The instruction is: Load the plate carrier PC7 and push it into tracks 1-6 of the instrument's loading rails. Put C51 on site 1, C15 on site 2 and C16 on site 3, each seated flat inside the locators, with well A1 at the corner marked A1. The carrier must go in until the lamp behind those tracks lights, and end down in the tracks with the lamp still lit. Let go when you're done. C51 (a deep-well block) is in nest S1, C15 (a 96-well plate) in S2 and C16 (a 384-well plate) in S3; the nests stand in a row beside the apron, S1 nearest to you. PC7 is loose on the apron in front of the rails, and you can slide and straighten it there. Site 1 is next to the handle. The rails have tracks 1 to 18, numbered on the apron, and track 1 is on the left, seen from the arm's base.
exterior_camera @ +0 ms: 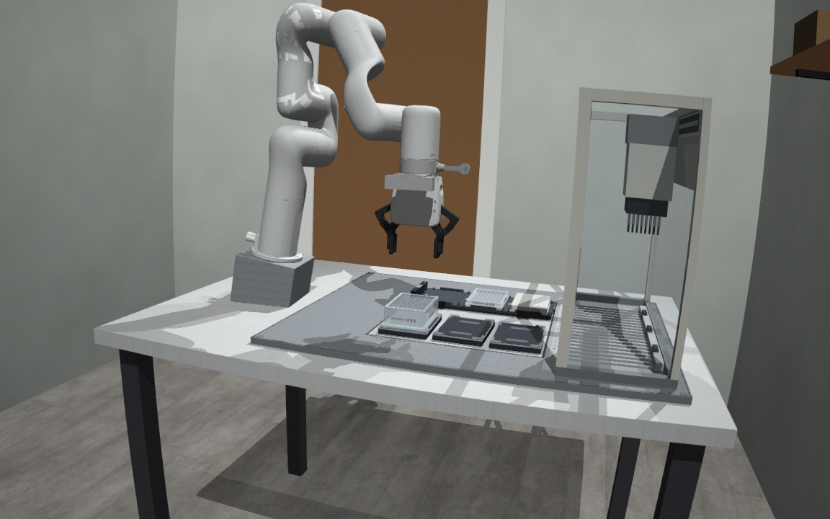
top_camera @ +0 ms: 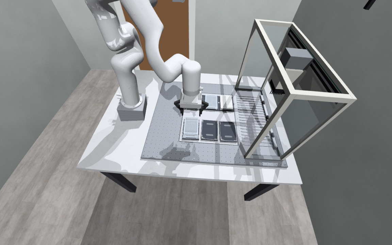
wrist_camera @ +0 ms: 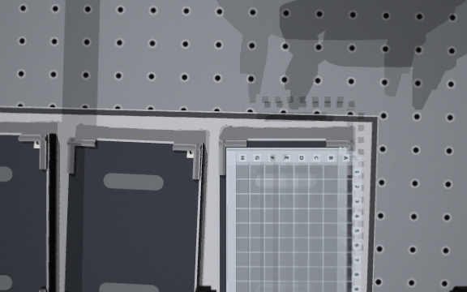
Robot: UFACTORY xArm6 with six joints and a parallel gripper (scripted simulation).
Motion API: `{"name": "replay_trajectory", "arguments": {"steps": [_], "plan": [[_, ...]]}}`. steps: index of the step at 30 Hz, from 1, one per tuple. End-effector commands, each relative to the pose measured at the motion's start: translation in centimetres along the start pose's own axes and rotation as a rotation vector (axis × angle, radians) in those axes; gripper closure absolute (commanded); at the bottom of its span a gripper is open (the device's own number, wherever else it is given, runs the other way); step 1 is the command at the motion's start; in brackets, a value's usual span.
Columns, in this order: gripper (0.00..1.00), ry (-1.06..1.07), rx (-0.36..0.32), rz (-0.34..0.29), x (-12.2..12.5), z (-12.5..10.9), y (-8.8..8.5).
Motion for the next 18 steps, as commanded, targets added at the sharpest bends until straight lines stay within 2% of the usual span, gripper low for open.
{"name": "replay_trajectory", "arguments": {"steps": [1,18], "plan": [[0.0,0.0,0.002,0.004,-0.1,0.1,0.6],[0.0,0.0,0.002,0.004,-0.1,0.1,3.1]]}}
Point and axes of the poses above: the point where the finger pads meet when closed, its own y axis out along the fingers, its own x axis across the jaws, z = x × y, the point moved 10 cm from there along -y, back along the fingers, and after that the axes turned 8 degrees about -y, right-handed, at the moved point
